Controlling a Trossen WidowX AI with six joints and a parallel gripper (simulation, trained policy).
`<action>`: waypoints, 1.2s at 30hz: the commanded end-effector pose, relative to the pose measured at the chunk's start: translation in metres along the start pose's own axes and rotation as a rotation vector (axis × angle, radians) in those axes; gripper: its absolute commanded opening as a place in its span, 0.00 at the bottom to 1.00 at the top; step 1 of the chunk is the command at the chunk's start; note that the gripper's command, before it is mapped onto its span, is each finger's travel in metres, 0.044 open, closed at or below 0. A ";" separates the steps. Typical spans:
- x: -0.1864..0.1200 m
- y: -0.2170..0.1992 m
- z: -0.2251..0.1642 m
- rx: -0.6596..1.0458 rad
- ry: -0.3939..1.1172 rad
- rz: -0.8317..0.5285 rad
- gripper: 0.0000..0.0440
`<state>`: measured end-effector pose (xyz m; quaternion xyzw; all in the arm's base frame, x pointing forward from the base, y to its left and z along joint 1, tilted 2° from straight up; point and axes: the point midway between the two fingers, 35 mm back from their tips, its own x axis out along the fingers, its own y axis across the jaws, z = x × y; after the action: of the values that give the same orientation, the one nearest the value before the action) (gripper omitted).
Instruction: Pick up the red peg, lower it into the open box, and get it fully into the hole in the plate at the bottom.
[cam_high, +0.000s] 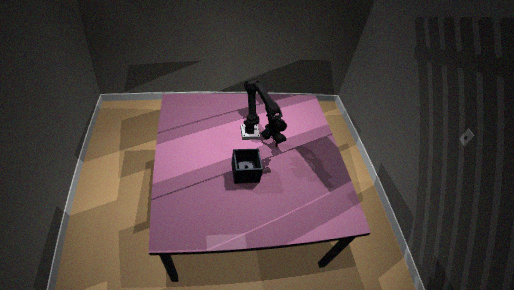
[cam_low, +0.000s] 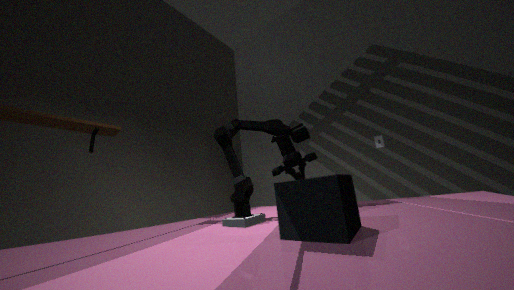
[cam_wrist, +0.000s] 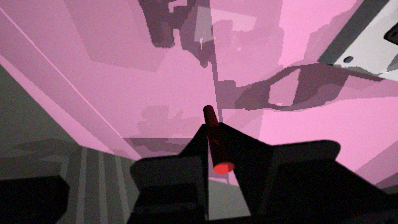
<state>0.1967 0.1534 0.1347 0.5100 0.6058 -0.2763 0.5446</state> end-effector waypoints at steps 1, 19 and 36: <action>-0.017 0.007 0.005 -0.015 -0.019 0.041 0.00; -0.074 0.031 0.062 -0.002 -0.186 0.127 0.00; -0.086 0.039 0.119 0.065 -0.261 0.073 0.00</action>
<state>0.2635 0.0397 0.1942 0.5116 0.5030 -0.3339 0.6114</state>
